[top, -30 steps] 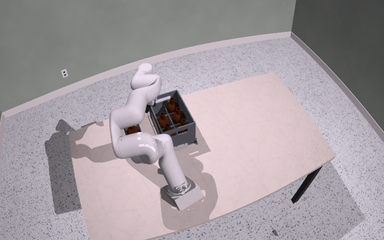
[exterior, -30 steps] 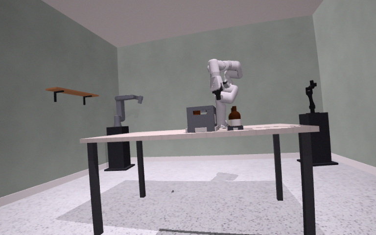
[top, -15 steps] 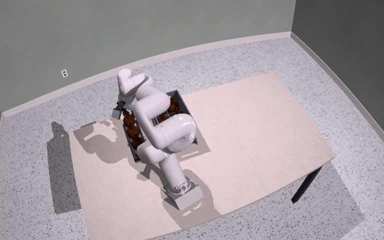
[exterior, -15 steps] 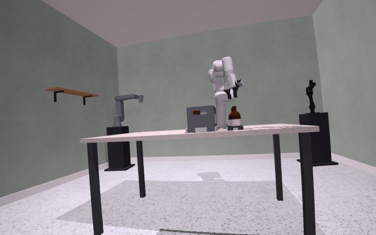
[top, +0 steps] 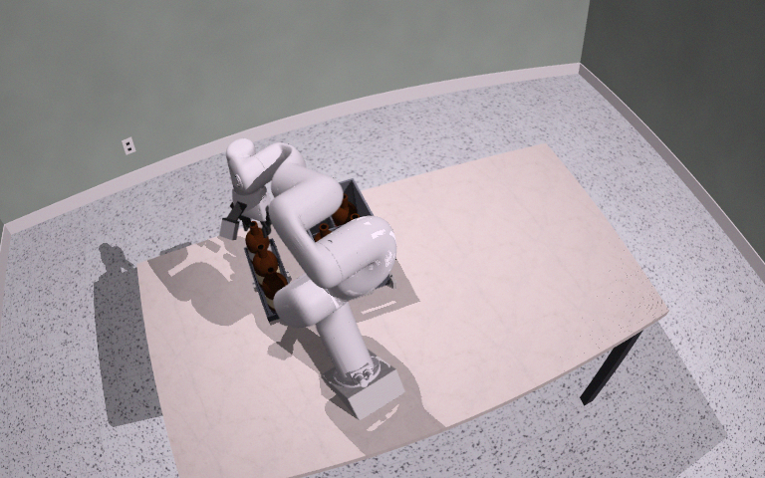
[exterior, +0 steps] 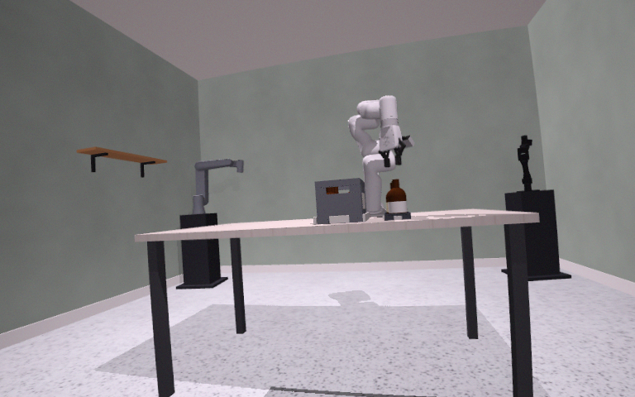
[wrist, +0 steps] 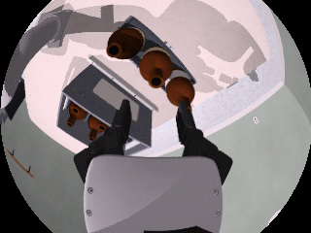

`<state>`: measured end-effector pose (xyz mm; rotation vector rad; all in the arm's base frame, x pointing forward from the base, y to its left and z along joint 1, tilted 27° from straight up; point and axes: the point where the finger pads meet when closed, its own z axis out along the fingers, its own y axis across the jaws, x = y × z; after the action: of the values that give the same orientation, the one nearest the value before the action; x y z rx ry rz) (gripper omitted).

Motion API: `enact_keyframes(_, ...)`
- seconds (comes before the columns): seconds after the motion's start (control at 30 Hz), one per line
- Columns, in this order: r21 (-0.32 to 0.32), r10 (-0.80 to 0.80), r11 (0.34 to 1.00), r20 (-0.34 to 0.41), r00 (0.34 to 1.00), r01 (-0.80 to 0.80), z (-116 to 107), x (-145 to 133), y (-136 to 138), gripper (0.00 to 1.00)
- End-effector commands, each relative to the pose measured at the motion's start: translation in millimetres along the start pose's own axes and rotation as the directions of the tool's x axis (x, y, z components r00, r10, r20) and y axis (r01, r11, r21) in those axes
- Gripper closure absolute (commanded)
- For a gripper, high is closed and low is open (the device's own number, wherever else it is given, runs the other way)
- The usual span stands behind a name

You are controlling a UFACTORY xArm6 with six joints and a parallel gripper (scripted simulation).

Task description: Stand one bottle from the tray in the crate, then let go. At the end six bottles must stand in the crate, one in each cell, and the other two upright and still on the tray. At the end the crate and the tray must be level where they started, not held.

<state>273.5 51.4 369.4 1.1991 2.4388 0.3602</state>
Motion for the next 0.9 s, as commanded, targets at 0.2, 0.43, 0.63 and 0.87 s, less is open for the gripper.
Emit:
enact_keyframes(0.2, -0.003, 0.0, 1.0, 0.002, 1.0, 0.0, -1.3, -0.3, 0.9, 0.35)
enact_keyframes(0.43, -0.003, 0.0, 1.0, 0.002, 1.0, 0.0, -1.3, -0.3, 0.9, 0.35)
enact_keyframes(0.63, -0.003, 0.0, 1.0, 0.002, 1.0, 0.0, -0.8, -0.3, 0.9, 0.35)
enact_keyframes(0.87, -0.001, 0.0, 1.0, 0.001, 1.0, 0.0, 2.5, -0.2, 1.0, 0.35)
